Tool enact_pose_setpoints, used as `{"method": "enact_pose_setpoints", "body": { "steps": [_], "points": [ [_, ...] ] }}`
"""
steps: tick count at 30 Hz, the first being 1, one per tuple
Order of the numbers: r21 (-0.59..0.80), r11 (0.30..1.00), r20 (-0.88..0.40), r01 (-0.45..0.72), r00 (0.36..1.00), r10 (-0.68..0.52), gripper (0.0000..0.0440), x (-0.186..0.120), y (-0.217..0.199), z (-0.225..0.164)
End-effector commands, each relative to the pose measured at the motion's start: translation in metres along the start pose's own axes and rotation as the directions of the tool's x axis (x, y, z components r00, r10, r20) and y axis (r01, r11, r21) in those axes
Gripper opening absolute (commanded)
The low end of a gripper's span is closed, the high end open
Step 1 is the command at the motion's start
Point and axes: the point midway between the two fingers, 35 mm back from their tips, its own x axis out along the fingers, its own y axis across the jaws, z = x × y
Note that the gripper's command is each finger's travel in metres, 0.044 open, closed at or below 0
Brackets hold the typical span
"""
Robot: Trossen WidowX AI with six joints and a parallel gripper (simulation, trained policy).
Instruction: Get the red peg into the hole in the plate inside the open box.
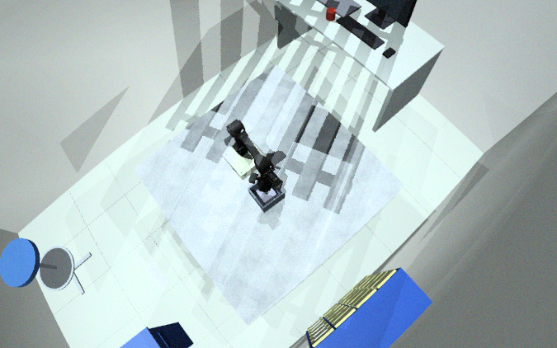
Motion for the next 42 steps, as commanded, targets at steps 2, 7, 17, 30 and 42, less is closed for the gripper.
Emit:
{"method": "enact_pose_setpoints", "body": {
  "steps": [2,7,17,30,42],
  "points": [
    [0.011,1.000,-0.014,-0.001,1.000,0.002,0.0000,0.011,0.001,0.006],
    [0.007,1.000,-0.039,0.014,0.999,-0.014,0.0035,0.028,0.000,0.007],
    [-0.040,0.998,-0.061,0.042,0.997,-0.044,0.0165,0.048,0.002,0.016],
    [-0.055,0.998,-0.003,0.001,1.000,-0.001,0.0440,0.052,0.021,0.055],
    [-0.033,0.999,0.090,-0.042,0.995,0.045,0.0440,0.047,0.030,0.092]
  ]
}}
